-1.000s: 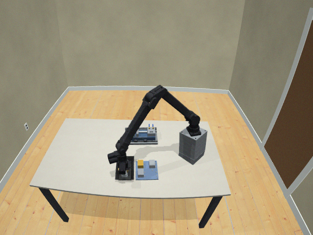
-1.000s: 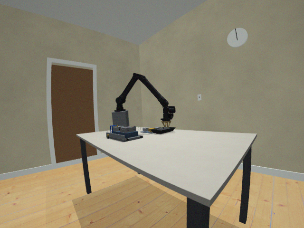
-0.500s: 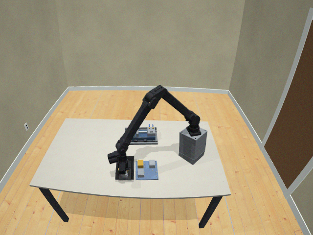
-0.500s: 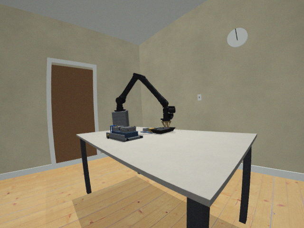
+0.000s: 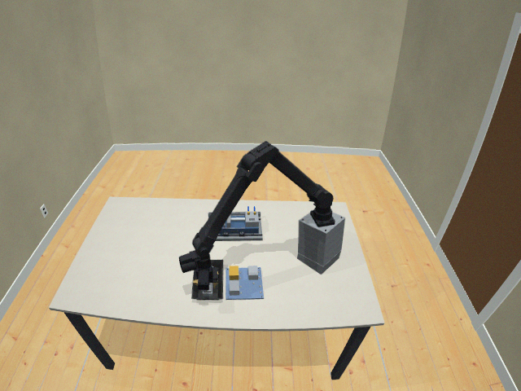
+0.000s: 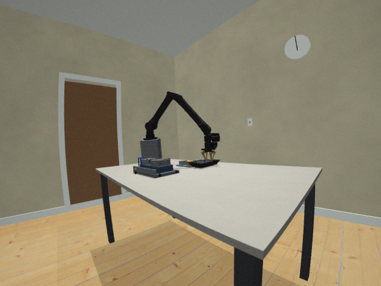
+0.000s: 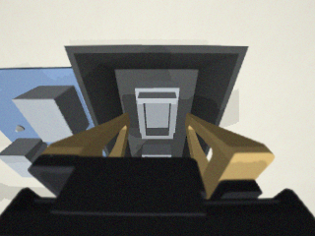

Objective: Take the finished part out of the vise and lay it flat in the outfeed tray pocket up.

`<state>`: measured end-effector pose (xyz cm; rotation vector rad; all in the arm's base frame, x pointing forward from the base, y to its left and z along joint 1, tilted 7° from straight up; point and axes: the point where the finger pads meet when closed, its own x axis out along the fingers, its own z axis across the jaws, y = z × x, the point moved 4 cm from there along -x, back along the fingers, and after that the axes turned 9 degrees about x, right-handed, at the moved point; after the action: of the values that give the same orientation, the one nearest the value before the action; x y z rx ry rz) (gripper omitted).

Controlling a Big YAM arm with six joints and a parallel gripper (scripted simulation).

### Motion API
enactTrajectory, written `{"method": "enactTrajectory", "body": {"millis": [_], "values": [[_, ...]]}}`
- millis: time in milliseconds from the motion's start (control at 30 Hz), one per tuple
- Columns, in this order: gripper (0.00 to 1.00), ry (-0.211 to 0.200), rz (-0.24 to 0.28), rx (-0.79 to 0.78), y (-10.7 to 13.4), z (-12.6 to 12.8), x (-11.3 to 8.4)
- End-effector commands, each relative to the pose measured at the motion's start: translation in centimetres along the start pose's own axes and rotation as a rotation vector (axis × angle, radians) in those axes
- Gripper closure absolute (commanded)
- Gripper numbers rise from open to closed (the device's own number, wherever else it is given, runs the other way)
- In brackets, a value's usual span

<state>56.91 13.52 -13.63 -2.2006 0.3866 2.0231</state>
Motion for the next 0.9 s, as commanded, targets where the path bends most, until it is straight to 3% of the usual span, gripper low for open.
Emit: {"method": "enactTrajectory", "body": {"millis": [0, 733, 867], "values": [[0.36, 0.022, -0.014, -0.002, 0.0, -0.8, -1.0], [0.36, 0.022, -0.014, -0.002, 0.0, -0.8, -1.0], [0.36, 0.033, -0.020, -0.001, -0.1, -1.1, -2.4]]}}
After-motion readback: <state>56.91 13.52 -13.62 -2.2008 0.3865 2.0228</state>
